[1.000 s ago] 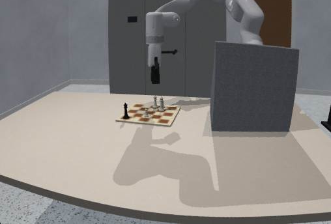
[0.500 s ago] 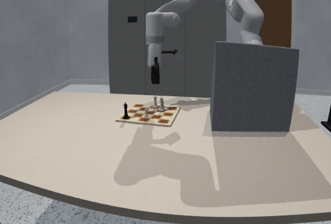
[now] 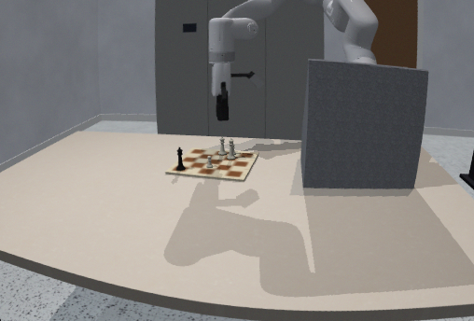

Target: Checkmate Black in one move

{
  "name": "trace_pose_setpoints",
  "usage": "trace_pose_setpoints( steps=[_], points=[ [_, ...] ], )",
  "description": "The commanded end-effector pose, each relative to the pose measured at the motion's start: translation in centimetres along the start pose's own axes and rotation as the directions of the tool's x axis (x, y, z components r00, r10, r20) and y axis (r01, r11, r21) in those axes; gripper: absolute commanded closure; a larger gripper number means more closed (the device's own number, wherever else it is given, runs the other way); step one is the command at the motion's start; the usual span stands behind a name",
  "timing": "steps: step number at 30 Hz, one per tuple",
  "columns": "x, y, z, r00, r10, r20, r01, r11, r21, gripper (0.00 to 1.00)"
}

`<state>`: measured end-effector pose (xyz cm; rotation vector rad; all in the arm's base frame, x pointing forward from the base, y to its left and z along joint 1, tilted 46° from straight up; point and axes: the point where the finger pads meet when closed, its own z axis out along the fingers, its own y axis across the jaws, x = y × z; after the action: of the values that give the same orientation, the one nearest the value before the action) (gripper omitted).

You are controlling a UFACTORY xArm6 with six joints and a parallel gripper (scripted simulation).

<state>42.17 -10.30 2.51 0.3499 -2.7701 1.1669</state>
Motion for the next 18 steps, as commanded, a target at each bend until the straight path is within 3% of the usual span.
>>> trace_pose_setpoints(
  steps=[1,18],
  points=[
    [-0.1,0.0,0.0,1.0,0.001,0.003,-0.001,1.0,0.0,0.58],
    [-0.1,0.0,1.8,1.0,0.001,0.003,-0.001,1.0,0.0,0.58]
  ],
)
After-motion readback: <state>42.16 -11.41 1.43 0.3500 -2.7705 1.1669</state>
